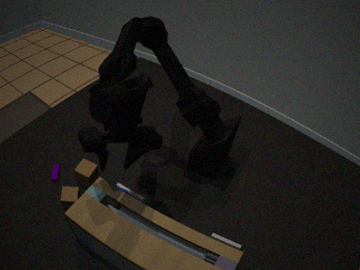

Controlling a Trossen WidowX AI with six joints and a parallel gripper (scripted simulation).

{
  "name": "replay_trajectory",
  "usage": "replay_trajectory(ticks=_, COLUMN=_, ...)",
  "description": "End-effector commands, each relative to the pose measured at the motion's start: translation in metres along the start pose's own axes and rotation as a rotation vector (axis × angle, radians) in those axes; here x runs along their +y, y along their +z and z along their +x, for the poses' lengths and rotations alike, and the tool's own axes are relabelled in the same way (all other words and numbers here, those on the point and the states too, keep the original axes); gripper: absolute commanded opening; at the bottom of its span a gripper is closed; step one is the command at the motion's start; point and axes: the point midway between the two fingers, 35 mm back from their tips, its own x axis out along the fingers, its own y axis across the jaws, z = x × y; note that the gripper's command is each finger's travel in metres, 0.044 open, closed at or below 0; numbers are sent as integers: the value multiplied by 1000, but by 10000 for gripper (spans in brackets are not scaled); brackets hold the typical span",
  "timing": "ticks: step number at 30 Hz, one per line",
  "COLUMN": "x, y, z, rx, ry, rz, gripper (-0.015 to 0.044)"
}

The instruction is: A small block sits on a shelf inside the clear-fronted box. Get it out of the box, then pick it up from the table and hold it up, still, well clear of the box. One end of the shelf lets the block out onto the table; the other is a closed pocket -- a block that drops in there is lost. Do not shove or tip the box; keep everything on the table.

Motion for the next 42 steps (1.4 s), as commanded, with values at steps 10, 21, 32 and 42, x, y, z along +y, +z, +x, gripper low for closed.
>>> replay_trajectory(ticks=10, x=-8, y=15, z=-5, rx=126, ry=20, rz=1035, gripper=285)
replay_trajectory(ticks=21, x=-8, y=15, z=-5, rx=126, ry=20, rz=1035, gripper=285)
replay_trajectory(ticks=32, x=-35, y=28, z=84, rx=125, ry=26, rz=1035, gripper=285)
replay_trajectory(ticks=42, x=-36, y=28, z=88, rx=124, ry=25, rz=1035, gripper=285)
